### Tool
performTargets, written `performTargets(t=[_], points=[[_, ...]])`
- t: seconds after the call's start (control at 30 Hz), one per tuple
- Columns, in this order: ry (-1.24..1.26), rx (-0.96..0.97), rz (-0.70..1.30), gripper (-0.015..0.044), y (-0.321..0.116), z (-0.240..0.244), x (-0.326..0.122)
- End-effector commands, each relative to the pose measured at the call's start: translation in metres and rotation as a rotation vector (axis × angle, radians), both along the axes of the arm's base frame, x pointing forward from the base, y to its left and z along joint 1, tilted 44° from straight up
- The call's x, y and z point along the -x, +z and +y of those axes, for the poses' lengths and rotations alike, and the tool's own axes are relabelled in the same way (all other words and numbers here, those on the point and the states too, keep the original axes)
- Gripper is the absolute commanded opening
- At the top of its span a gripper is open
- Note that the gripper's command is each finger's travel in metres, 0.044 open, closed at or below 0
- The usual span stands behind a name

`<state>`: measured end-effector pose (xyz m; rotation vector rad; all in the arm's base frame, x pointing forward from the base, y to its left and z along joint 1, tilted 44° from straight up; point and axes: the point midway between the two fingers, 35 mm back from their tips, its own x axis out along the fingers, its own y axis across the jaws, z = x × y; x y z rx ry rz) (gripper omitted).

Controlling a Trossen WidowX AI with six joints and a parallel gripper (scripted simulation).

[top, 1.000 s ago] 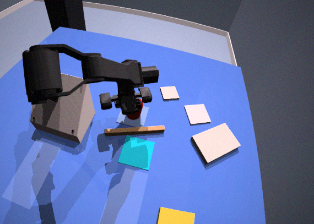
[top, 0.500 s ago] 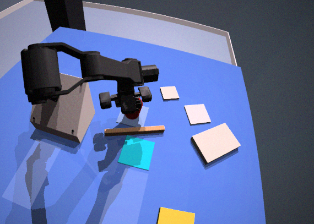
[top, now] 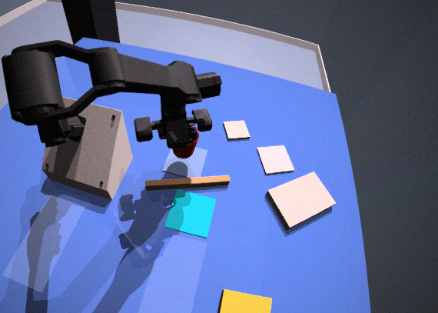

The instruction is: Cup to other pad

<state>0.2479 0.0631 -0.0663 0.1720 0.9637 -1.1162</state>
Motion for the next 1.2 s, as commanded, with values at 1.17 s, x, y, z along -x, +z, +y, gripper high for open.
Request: performTargets(t=[1.17], points=[[-0.004,-0.003,-0.003,0.0000,0.033,-0.031,-0.024]])
